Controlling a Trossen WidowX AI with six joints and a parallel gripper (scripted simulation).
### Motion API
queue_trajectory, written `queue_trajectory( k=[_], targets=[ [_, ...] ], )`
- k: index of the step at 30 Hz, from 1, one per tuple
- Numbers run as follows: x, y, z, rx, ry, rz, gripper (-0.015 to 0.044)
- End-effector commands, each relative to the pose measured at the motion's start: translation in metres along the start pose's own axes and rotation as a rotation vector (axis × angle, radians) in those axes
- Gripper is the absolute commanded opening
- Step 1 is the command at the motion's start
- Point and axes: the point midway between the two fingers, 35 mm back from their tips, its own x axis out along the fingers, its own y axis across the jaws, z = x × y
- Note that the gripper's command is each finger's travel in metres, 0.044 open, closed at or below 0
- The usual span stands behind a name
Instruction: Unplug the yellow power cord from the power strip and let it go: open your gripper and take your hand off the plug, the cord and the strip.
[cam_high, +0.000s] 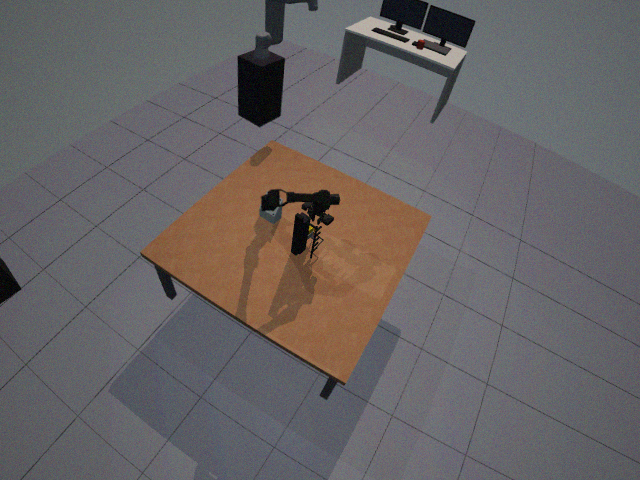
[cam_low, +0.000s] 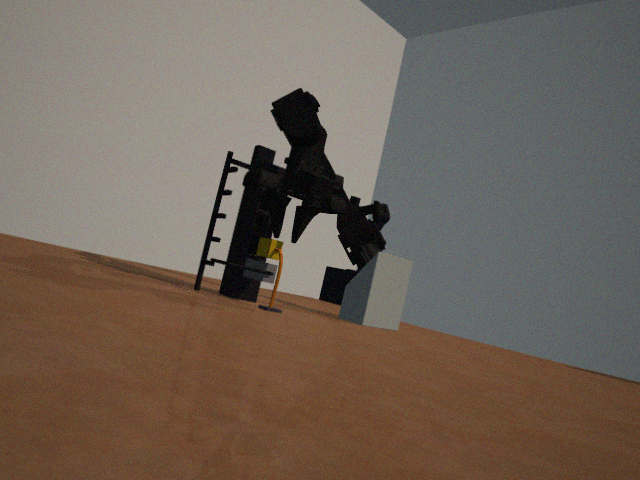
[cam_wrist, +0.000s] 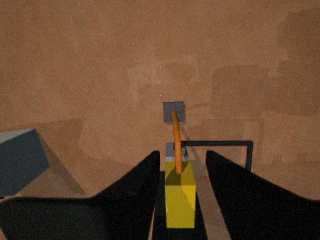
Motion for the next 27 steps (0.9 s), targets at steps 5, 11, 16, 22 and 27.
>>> queue_trajectory(
  k=[5, 11, 16, 22, 27],
  targets=[
    [0.001, 0.000, -0.004, -0.016, 0.003, 0.008, 0.0160],
    [0.001, 0.000, -0.013, -0.016, 0.003, 0.009, 0.0160],
    [0.001, 0.000, -0.021, -0.016, 0.004, 0.009, 0.0160],
    [0.001, 0.000, -0.031, -0.016, 0.004, 0.009, 0.0160],
    [0.001, 0.001, -0.039, -0.017, 0.005, 0.009, 0.0160]
  ],
)
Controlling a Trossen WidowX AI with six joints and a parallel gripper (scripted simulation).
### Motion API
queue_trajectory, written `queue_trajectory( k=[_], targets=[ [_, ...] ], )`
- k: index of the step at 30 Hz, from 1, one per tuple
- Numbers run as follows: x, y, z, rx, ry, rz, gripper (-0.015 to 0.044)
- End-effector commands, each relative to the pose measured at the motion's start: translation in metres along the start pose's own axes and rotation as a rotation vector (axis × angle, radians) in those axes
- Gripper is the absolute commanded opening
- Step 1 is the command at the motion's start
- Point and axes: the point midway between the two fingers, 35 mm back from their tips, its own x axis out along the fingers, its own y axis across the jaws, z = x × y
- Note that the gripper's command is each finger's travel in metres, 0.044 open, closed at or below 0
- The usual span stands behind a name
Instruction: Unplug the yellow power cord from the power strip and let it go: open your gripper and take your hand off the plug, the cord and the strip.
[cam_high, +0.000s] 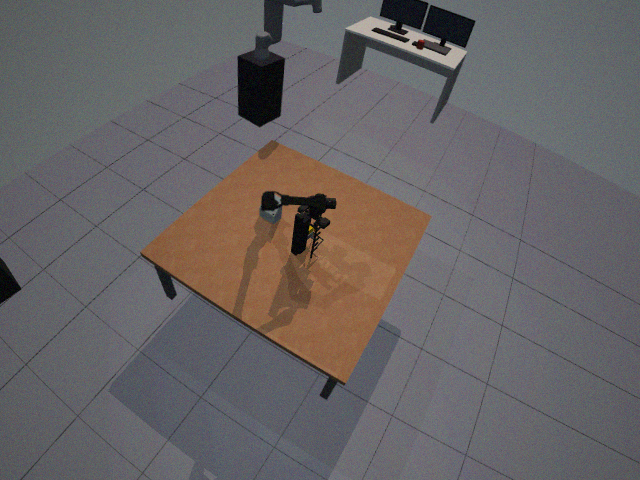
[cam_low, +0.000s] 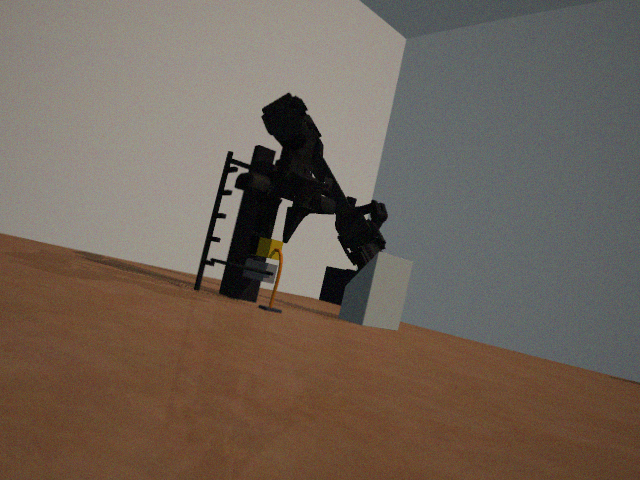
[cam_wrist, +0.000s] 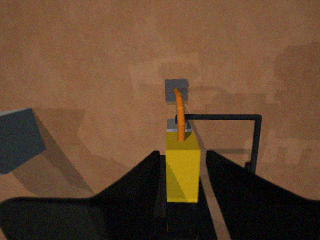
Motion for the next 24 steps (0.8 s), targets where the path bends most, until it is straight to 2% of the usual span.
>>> queue_trajectory(
  k=[1, 15, 19, 24],
  targets=[
    [-0.001, 0.000, -0.007, -0.003, 0.001, -0.004, 0.0160],
    [0.011, 0.000, -0.008, -0.003, 0.001, -0.005, 0.0160],
    [0.008, 0.000, -0.007, 0.001, 0.000, -0.001, 0.0055],
    [0.008, 0.000, -0.007, 0.001, 0.000, -0.001, 0.0022]
  ],
)
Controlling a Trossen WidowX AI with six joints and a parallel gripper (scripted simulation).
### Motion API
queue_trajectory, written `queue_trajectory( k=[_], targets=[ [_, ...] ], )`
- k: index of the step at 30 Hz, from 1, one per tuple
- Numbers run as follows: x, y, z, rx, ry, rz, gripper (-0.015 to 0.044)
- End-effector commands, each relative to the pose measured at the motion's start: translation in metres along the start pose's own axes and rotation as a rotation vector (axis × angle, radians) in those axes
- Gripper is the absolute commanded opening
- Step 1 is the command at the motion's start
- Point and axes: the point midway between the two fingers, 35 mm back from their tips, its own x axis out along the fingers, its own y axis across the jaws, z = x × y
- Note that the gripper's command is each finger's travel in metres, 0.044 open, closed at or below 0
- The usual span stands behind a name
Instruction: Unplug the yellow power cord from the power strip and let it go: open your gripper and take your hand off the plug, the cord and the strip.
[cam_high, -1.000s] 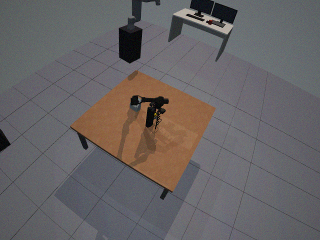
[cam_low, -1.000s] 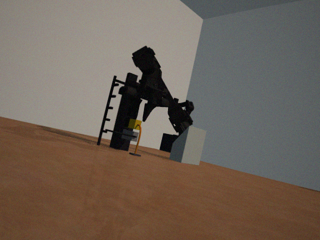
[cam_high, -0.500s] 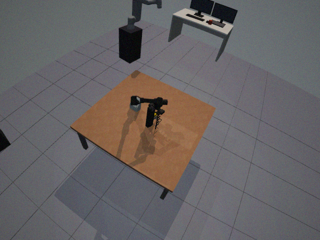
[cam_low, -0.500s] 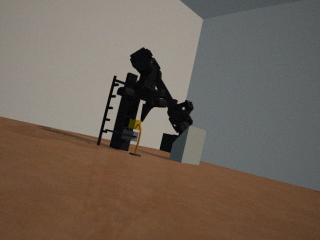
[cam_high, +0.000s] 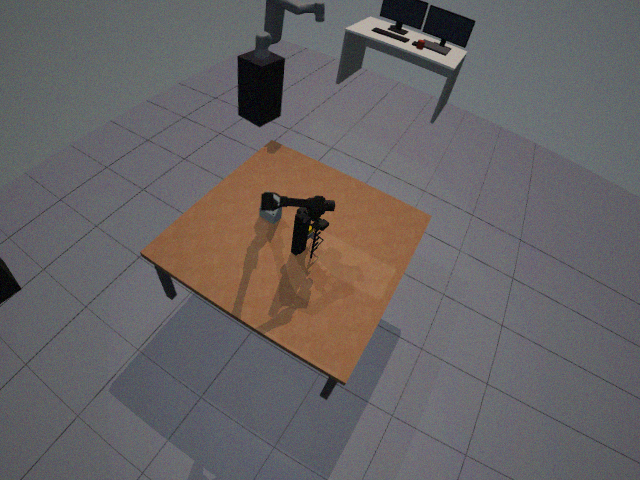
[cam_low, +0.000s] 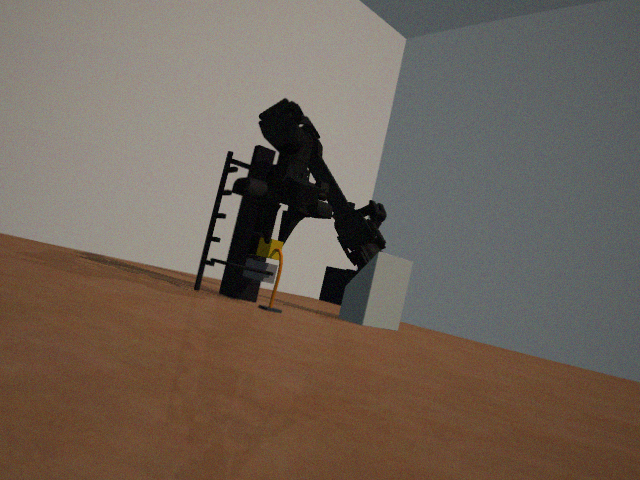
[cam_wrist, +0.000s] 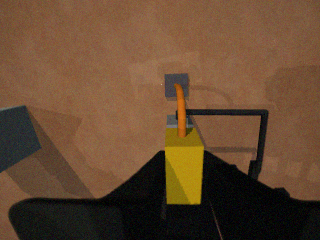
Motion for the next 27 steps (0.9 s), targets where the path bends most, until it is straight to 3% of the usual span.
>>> queue_trajectory(
  k=[1, 27],
  targets=[
    [-0.001, 0.000, 0.000, -0.002, 0.000, 0.000, 0.0015],
    [-0.003, -0.002, 0.035, -0.003, -0.004, -0.003, 0.0000]
  ],
)
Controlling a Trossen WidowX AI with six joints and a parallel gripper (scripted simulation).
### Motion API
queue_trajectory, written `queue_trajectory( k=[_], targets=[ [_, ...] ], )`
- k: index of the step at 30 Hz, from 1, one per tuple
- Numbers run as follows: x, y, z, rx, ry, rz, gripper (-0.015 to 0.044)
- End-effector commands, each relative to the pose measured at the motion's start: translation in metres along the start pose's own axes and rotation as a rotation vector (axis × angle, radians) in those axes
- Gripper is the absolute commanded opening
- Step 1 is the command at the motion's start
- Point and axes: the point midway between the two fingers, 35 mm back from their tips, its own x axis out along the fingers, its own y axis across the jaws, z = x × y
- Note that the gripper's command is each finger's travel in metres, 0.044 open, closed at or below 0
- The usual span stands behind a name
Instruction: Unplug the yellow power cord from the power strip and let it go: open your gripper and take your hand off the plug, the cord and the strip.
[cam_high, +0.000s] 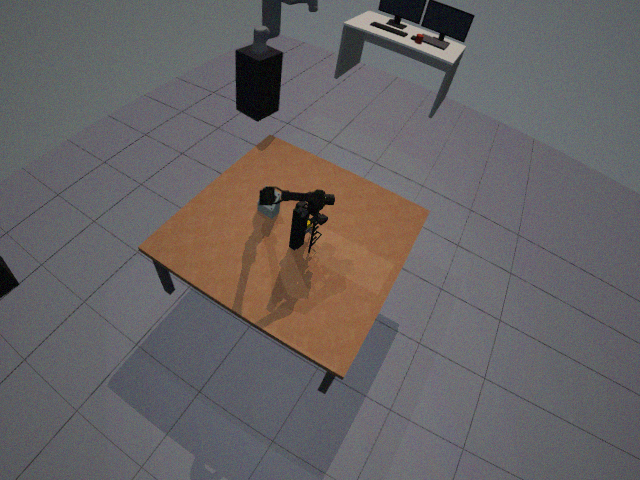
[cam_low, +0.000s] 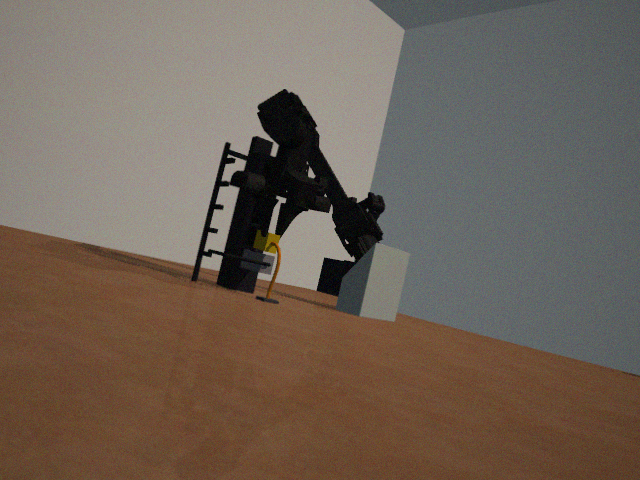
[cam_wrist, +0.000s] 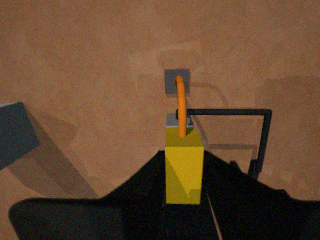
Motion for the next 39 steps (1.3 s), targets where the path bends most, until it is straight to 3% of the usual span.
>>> queue_trajectory(
  k=[1, 18, 34, 39],
  targets=[
    [-0.010, -0.001, 0.031, 0.002, -0.069, -0.010, 0.0000],
    [-0.017, 0.001, 0.058, 0.001, -0.070, -0.011, 0.0000],
    [-0.015, -0.002, 0.058, 0.001, -0.069, -0.012, 0.0420],
    [-0.027, -0.001, 0.103, 0.002, -0.072, -0.013, 0.0440]
  ],
)
